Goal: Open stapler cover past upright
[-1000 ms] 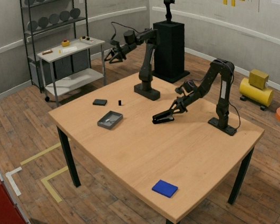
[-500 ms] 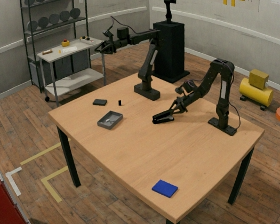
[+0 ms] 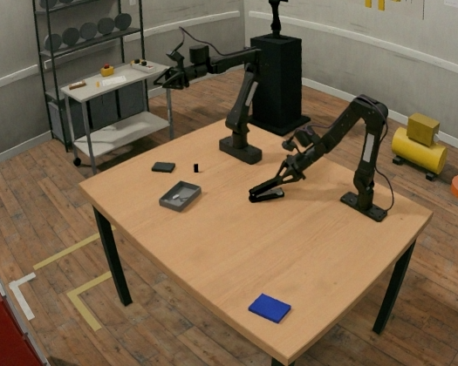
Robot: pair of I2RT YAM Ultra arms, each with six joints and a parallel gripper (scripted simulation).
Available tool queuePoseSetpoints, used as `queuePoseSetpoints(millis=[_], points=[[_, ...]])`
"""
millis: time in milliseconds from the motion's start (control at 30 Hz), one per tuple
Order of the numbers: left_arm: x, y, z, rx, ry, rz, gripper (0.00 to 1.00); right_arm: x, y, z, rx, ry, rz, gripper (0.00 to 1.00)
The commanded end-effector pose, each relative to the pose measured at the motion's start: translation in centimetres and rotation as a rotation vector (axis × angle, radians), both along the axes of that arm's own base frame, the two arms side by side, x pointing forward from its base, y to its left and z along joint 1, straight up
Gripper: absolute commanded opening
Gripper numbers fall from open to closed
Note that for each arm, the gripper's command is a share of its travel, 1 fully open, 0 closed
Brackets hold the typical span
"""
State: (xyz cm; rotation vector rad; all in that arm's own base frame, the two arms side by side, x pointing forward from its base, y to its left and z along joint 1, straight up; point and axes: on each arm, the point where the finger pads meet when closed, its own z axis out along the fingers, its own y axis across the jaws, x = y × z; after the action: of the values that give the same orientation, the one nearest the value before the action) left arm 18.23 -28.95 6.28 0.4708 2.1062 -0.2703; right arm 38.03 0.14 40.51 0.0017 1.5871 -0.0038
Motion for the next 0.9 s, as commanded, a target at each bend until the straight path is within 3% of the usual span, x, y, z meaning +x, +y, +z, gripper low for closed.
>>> queuePoseSetpoints(millis=[0,867], points=[[0.3,-0.4,1.3,0.009,0.056,0.013,0.21,0.3,-0.3,0.2,0.004,-0.017,-0.003,0.57],[1.8,-0.9,3.6,0.173,0.343,0.005,0.21,0.3,-0.3,0.2,0.004,-0.017,-0.003,0.57]])
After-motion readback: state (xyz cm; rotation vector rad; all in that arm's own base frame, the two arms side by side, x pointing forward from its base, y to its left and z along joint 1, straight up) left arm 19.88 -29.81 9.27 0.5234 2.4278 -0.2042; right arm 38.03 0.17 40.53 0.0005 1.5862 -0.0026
